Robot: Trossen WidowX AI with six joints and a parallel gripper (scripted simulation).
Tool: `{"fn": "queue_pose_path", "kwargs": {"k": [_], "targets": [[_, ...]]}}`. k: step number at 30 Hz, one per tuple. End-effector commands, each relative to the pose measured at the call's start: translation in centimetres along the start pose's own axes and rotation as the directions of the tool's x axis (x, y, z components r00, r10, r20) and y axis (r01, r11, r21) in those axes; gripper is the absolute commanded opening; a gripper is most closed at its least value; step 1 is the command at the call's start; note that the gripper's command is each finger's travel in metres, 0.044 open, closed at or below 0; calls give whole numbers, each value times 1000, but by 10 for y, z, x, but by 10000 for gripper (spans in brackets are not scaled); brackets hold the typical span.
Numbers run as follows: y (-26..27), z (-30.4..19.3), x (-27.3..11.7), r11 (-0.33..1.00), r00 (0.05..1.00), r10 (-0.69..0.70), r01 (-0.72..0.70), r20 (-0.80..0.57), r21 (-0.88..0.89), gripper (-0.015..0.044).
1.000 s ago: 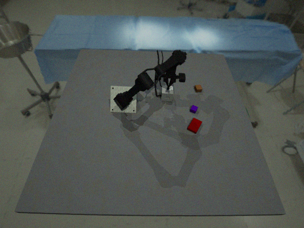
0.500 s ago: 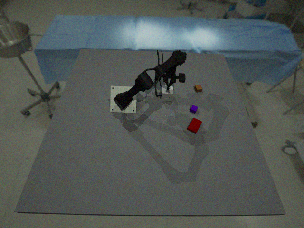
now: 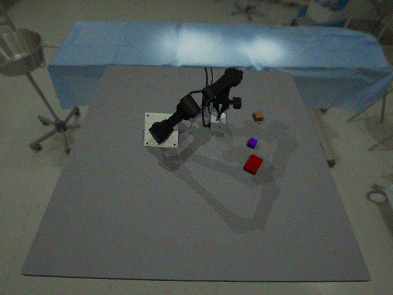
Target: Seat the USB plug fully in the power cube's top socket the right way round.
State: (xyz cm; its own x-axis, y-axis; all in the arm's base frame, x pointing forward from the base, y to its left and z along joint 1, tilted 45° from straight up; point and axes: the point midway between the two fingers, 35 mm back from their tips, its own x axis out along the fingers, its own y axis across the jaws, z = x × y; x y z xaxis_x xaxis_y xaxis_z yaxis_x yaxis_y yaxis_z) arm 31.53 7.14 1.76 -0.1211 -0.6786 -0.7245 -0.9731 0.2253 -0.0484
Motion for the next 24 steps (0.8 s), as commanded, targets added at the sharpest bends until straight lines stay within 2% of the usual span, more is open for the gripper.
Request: {"fn": "queue_pose_path", "kwargs": {"k": [1, 24], "targets": [[0, -1, 2, 1000, 1000, -1, 1, -6, -8, 0], [0, -1, 5, 1000, 1000, -1, 1, -6, -8, 0]]}}
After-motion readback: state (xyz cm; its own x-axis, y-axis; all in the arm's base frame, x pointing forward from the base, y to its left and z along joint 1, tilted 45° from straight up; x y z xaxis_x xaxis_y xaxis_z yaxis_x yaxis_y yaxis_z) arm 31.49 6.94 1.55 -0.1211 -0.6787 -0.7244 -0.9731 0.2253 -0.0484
